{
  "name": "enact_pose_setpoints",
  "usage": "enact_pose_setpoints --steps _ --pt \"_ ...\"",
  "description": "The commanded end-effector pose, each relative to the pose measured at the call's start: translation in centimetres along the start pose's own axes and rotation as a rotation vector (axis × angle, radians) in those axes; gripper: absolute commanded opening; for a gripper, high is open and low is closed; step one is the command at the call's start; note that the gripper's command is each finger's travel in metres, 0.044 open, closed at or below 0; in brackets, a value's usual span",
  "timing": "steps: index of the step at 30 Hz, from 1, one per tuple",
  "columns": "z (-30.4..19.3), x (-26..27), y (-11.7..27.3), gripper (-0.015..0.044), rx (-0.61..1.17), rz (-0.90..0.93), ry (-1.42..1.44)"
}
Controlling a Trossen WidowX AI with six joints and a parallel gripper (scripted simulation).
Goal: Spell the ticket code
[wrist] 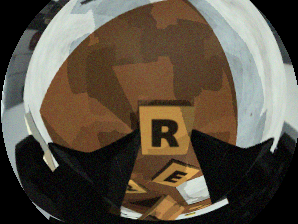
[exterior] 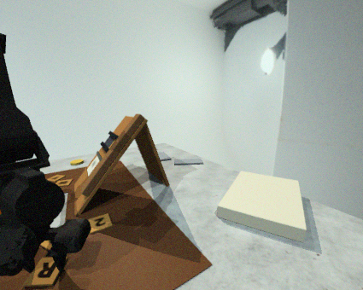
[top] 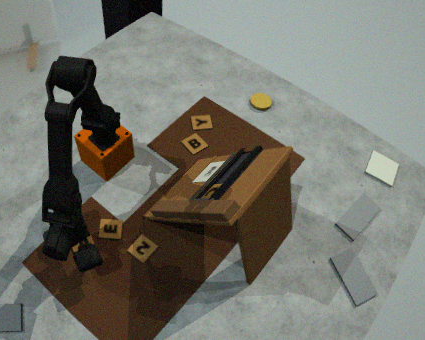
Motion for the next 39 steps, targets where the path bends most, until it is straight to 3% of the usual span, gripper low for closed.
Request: enact_pose_setpoints --steps 1,3,39 --pt "0.0 0.0 0.3 0.003 -0.005 -0.002 -0.005" --pt "-0.1 0.0 0.4 0.0 -0.005 -0.002 -0.006" --pt "-0.5 0.0 1.9 0.0 -0.005 -0.002 -0.006"
Point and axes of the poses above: the point midway between the two fingers, 35 mm back from their tips, its own y axis back along the fingers, its own x axis across the jaws, z = x × y, the point moved 4 cm from there along y, back along the fingers, and after that the axes turned 11 degrees about y, right-handed, at the moved point
